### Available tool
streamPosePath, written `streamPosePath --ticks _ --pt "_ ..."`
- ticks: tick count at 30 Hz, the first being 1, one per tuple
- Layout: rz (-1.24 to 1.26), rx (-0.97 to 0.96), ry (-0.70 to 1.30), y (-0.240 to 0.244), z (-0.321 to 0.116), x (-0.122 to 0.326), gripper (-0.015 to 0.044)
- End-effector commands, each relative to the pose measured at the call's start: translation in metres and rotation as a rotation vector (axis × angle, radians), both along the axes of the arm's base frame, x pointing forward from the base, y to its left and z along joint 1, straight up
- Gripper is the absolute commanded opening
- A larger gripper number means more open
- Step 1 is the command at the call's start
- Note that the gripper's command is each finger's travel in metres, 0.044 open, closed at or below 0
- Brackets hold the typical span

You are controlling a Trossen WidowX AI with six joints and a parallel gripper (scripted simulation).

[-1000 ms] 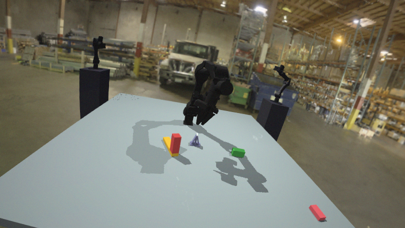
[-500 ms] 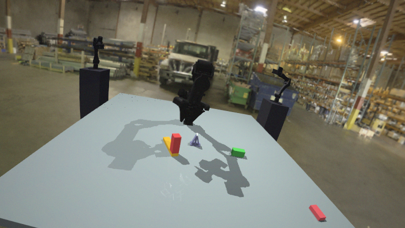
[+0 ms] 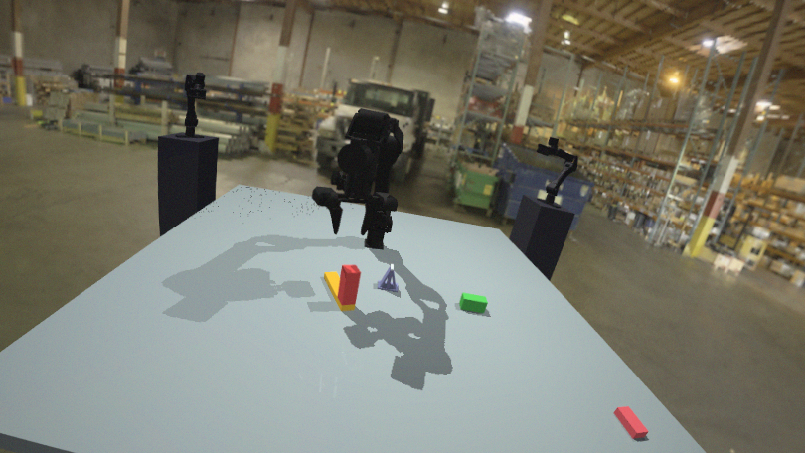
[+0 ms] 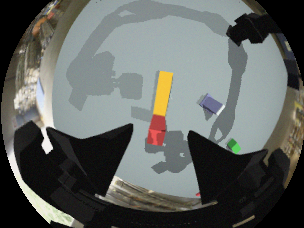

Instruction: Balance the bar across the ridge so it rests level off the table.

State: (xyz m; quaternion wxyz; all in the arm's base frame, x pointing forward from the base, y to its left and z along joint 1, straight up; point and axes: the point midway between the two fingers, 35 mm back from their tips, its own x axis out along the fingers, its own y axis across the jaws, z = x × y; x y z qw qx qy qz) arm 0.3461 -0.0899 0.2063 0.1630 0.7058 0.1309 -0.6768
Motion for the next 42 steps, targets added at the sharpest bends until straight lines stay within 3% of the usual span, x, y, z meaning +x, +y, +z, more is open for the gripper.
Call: streamPosePath --ticks 1,7,25,42 --pt "-0.038 0.024 0.006 -0.004 0.000 -0.002 0.0315" --pt "-0.038 0.024 0.007 -0.005 -0.015 0.002 0.0315" --pt "-0.042 0.028 0.015 -0.006 -0.125 0.004 0.0315" --pt "-0.042 0.029 0.016 -0.006 -0.146 0.004 0.0315"
